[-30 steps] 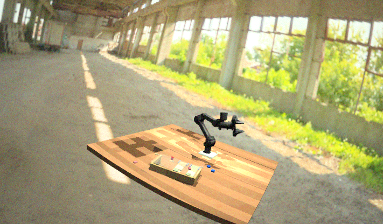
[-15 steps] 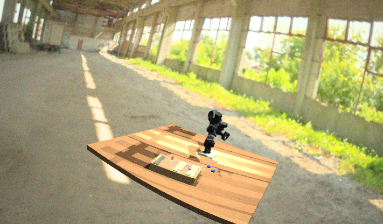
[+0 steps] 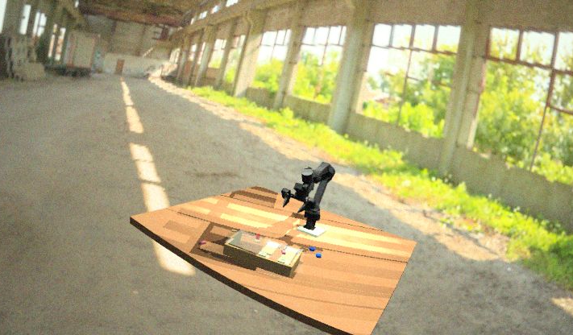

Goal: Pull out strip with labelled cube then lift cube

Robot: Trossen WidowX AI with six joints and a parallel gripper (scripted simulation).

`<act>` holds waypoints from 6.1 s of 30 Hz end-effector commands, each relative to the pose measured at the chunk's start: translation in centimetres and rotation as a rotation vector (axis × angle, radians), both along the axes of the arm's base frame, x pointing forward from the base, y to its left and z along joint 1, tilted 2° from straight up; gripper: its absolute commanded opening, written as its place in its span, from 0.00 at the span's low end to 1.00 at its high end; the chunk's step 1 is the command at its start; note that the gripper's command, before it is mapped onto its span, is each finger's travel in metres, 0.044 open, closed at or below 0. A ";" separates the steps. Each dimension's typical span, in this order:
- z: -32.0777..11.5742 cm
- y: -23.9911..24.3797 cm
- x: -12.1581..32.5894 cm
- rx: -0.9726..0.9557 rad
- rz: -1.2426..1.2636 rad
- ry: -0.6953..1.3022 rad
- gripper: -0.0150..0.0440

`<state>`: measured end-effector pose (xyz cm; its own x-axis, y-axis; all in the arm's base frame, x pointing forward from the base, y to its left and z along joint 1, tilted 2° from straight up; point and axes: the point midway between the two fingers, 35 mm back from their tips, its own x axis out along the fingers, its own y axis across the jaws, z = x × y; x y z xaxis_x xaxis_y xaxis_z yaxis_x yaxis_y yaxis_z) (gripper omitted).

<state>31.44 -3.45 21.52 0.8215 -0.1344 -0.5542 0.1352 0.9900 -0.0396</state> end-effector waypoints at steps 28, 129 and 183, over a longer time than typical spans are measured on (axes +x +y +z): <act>-9.2 5.6 5.2 0.030 0.161 0.796 0.25; -18.1 5.6 6.0 0.008 0.192 0.955 0.25; -18.7 5.3 4.2 0.008 0.192 0.957 0.25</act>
<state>36.77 1.93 3.49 0.0544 -0.0413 -0.9977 -0.1085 0.9930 -0.0470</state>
